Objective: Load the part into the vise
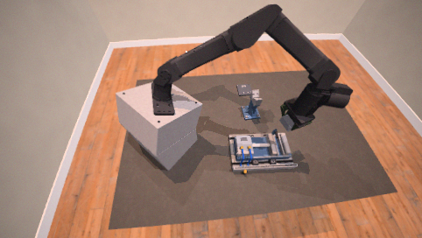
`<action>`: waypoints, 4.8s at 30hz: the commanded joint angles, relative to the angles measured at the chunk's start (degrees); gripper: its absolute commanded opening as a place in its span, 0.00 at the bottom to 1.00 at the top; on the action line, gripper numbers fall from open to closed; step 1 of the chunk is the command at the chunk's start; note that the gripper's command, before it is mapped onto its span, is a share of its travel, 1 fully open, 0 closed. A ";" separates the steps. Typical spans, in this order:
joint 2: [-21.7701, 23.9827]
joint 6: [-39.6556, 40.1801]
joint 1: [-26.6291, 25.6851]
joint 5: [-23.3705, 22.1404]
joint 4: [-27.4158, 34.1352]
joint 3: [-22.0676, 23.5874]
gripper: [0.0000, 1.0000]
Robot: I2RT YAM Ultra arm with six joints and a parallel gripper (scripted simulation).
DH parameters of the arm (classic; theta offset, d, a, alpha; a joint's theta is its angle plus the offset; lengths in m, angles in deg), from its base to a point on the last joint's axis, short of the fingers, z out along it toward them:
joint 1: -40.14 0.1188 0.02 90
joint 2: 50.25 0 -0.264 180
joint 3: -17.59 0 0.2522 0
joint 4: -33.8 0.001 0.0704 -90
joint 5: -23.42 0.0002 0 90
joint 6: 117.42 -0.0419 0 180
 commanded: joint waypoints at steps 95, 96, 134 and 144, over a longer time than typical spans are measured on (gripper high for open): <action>-7.35 -14.63 -5.69 -2.00 1.90 -7.05 0.00; -7.35 -14.63 -5.69 -2.00 1.90 -7.05 0.00; -13.98 -17.26 -2.90 -1.26 -6.28 -8.62 0.00; -15.15 -17.59 -2.66 -1.14 -7.33 -8.93 0.00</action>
